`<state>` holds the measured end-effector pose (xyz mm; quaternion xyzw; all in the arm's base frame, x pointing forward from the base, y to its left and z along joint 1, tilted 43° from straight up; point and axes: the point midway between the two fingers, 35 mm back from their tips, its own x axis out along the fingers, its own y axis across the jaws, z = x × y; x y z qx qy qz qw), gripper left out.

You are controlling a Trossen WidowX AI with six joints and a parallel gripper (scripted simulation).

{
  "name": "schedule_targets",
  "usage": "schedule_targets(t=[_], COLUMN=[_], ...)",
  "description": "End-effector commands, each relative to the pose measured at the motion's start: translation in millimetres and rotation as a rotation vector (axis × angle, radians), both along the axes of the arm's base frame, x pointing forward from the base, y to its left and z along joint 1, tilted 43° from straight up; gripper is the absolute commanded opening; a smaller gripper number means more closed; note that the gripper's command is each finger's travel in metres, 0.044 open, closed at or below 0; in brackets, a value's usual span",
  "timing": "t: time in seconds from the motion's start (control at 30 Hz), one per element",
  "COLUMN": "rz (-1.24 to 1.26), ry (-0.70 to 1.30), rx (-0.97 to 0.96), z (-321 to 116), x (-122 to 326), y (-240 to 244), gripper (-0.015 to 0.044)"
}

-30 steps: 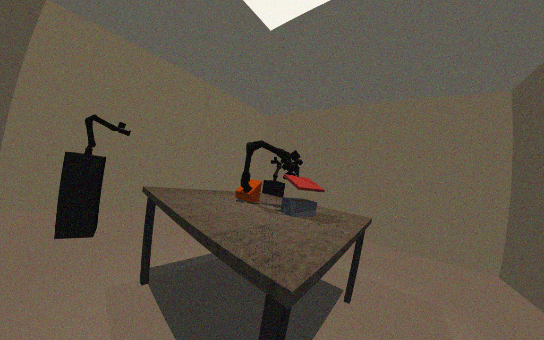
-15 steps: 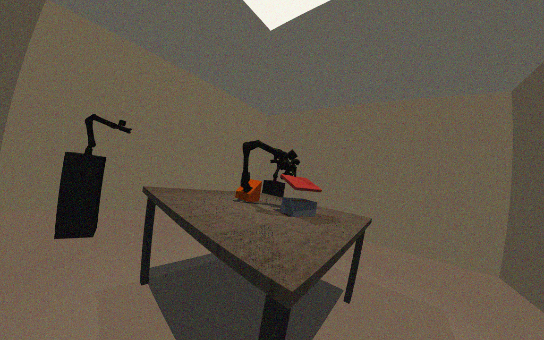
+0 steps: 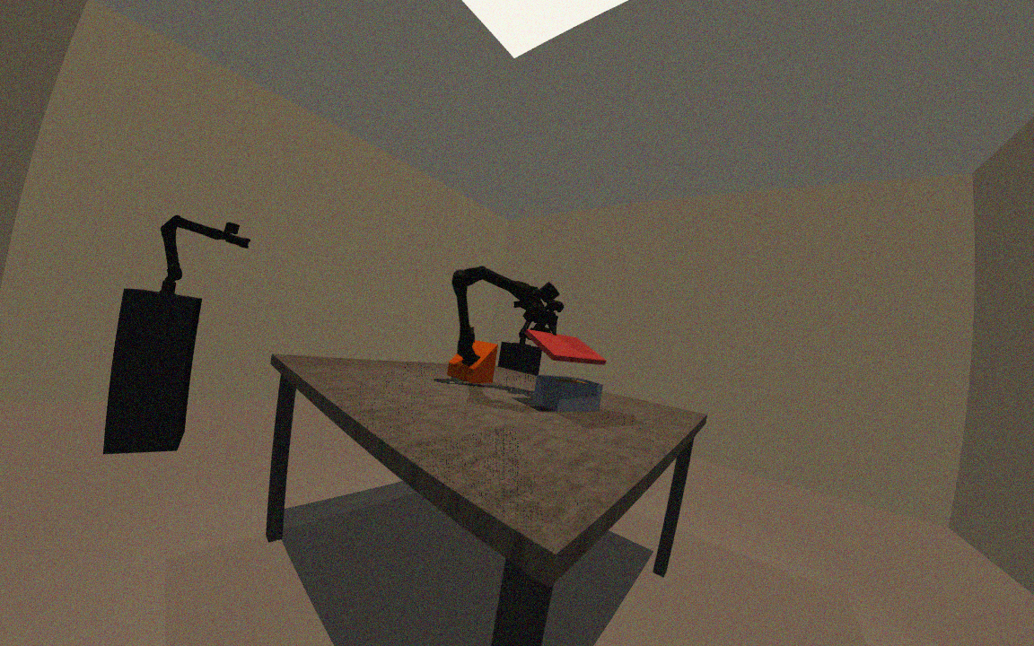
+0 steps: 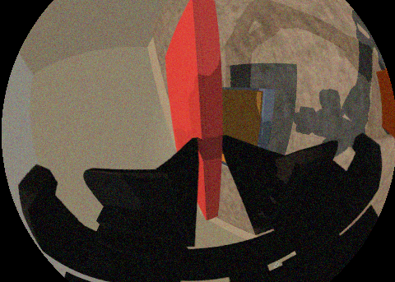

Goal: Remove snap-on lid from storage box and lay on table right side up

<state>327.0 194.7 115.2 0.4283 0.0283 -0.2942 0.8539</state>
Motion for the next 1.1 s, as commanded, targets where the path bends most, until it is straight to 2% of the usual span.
schedule_targets(t=[0.0,1.07], rz=[0.004,0.004], ry=[0.0,0.001], rx=[0.0,-0.003], z=[6,45], x=[-2,-17], y=[-5,-52], gripper=[0.0,0.0])
